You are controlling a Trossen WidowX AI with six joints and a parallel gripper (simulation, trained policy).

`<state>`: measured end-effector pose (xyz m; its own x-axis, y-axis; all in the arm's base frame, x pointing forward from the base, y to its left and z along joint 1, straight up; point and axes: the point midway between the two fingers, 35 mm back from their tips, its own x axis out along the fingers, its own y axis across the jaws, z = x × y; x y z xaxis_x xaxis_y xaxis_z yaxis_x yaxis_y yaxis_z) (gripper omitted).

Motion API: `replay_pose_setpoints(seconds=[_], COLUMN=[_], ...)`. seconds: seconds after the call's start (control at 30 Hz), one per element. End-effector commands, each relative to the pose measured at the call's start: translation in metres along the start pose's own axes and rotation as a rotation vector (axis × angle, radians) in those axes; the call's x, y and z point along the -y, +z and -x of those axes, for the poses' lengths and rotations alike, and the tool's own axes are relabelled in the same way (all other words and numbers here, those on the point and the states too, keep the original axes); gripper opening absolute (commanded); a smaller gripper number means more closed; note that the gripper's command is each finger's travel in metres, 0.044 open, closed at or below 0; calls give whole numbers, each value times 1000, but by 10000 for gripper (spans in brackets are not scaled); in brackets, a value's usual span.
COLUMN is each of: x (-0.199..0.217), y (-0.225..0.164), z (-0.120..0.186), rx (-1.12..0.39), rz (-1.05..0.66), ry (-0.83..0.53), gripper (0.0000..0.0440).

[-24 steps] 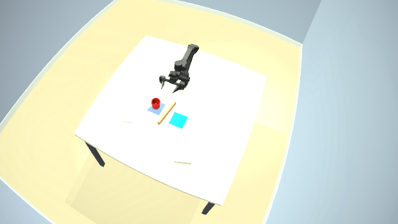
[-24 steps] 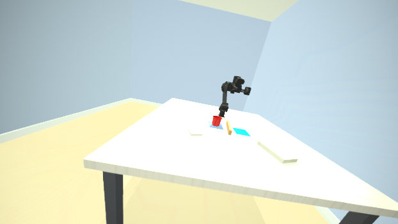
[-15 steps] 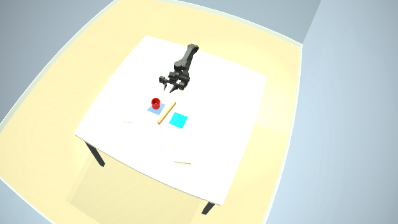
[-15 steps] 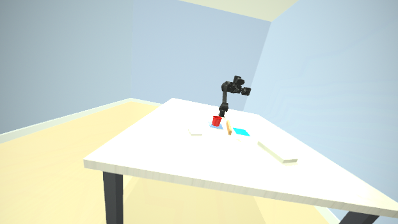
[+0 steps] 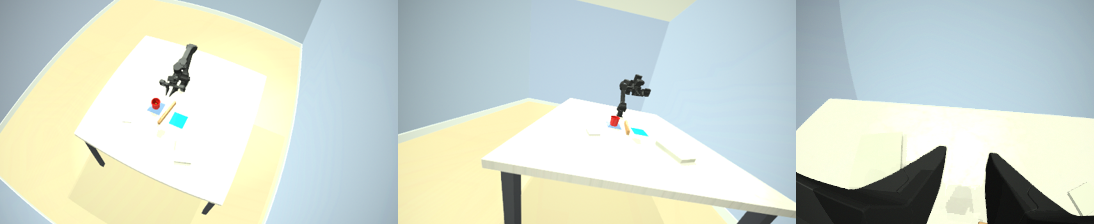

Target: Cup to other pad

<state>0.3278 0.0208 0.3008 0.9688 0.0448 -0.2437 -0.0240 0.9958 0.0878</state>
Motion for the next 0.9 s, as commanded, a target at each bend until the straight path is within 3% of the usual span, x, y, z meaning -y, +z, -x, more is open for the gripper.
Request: replay_pose_setpoints(seconds=[0.0, 0.87], x=[-2, -10], y=[-5, -45], z=[-5, -20], rx=[-50, -499], rz=[-16, -80], ry=[-1, -53], gripper=[107, 99])
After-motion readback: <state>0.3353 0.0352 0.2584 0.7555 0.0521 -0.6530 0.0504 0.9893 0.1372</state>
